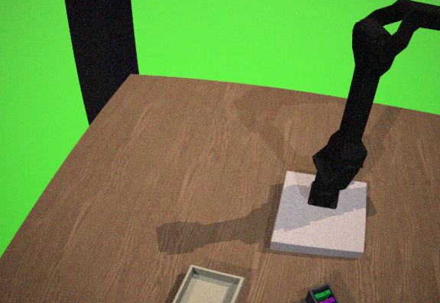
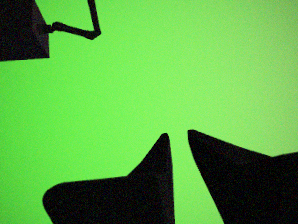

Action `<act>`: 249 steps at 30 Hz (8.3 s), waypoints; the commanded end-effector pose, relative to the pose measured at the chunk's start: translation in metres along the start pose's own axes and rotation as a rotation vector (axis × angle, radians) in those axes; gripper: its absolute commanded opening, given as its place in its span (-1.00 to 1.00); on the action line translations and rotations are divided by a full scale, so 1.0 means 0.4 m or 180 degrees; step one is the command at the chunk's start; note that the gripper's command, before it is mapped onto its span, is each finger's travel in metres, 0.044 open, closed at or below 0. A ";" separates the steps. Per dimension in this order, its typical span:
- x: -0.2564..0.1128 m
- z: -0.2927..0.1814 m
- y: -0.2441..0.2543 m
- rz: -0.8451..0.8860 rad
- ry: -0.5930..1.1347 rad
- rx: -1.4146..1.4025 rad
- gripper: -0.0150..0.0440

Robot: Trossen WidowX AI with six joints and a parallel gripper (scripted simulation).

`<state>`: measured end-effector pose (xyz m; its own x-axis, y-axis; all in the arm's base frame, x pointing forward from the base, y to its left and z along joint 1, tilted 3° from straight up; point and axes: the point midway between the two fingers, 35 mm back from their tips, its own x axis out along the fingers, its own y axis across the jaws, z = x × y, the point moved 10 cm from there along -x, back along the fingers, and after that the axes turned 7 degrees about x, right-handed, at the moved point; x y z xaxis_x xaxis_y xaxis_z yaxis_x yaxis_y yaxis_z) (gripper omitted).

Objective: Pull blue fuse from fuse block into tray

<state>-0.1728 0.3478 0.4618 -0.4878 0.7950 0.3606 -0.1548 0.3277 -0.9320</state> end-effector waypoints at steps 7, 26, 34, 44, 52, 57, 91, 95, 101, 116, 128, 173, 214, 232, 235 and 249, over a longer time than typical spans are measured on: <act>-0.094 -0.286 0.098 0.0660 0.1164 0.1299 -0.26; -0.562 -0.701 0.208 -0.0044 0.4415 0.4232 -0.26; -0.811 -0.757 0.218 -0.1199 0.5726 0.5101 -0.26; -1.145 -0.711 0.219 -0.4436 0.7340 0.6112 -0.26; -1.357 -0.578 0.205 -0.8368 0.7630 0.5519 -0.26; -1.368 -0.559 0.203 -0.8467 0.7621 0.5479 -0.26; -1.395 -0.559 0.270 -0.8467 0.7622 0.5478 -0.26; -1.397 -0.558 0.275 -0.8467 0.7622 0.5478 -0.26; -1.397 -0.558 0.275 -0.8467 0.7622 0.5478 -0.26; -1.405 -0.559 0.295 -0.8467 0.7622 0.5479 -0.26; -1.406 -0.559 0.298 -0.8467 0.7622 0.5479 -0.26; -1.392 -0.560 0.260 -0.8458 0.7618 0.5482 -0.49; -1.374 -0.557 0.213 -0.8466 0.7621 0.5479 -0.49; -1.355 -0.554 0.165 -0.8467 0.7621 0.5478 -0.49; -1.351 -0.554 0.156 -0.8467 0.7621 0.5478 -0.49; -1.474 -0.534 0.106 -0.8466 0.7641 0.5441 -0.49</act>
<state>0.2864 0.0143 0.2192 0.0772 0.0318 -0.9965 0.8938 0.4406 0.0833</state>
